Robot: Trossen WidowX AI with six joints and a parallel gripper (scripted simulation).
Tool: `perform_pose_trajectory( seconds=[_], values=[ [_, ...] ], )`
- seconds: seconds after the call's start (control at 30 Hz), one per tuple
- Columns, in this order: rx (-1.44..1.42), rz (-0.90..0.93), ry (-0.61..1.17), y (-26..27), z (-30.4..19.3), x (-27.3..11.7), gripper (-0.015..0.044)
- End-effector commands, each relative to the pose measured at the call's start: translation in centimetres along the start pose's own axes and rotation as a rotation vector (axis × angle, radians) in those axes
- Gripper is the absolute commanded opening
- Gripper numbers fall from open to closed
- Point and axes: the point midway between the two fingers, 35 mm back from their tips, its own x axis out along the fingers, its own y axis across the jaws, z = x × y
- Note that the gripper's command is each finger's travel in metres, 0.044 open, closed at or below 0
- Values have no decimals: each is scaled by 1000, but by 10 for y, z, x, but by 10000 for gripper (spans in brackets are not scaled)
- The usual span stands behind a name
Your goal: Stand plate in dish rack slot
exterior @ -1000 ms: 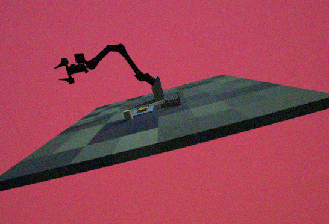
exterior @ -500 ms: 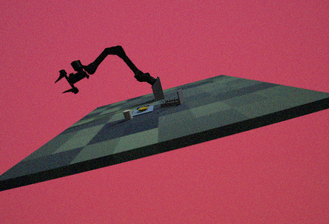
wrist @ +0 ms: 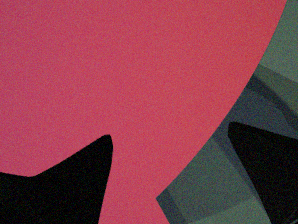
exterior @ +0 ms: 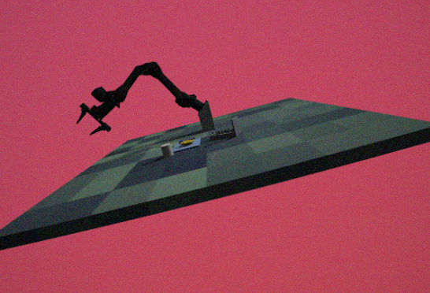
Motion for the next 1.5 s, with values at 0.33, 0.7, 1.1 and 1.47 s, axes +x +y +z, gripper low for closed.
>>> perform_pose_trajectory(
  seconds=[0.33,0.7,1.1,1.47],
  values=[
    [-192,-199,195,-59,-86,0,400],
    [-383,-317,361,-98,-150,-18,400],
    [-605,-400,554,-134,-212,-52,400],
    [-869,-455,739,-167,-259,-93,400]
  ],
)
